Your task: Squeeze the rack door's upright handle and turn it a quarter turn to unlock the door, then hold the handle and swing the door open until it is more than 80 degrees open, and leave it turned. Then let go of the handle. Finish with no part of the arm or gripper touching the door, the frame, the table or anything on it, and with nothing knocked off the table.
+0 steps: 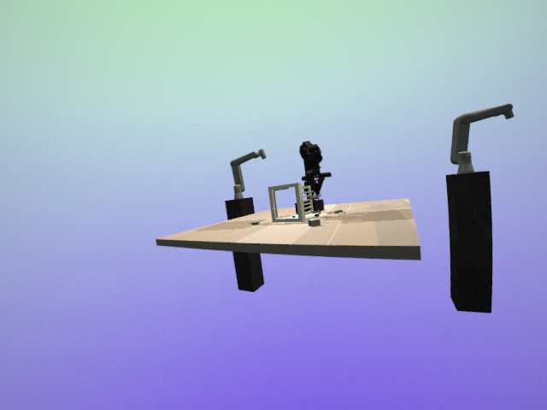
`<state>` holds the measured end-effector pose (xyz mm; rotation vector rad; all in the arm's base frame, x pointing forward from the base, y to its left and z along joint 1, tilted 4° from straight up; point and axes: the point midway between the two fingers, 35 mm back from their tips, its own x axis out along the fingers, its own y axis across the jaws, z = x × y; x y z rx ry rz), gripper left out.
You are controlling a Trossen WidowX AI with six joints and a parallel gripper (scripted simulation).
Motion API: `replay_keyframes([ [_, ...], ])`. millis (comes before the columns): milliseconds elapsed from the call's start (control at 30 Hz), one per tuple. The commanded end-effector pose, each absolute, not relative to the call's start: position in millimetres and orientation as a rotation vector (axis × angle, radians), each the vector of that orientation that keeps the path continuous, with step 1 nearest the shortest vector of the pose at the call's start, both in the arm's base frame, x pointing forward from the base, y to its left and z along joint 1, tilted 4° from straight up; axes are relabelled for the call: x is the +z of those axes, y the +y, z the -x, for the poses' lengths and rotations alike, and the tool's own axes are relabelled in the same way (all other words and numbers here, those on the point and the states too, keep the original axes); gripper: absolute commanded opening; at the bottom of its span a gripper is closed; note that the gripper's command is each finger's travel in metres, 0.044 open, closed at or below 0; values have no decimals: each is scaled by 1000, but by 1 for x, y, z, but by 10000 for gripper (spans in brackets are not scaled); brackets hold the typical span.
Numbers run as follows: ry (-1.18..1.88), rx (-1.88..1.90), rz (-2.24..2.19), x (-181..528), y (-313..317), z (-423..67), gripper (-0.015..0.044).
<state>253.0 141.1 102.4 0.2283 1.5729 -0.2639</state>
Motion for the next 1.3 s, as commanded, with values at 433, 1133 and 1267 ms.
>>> replay_keyframes([
  [433,1573,-277,-237,102,141,-253,294],
  [1133,1572,-275,-237,127,143,-255,294],
  [1267,1573,-276,-237,132,143,-256,294],
])
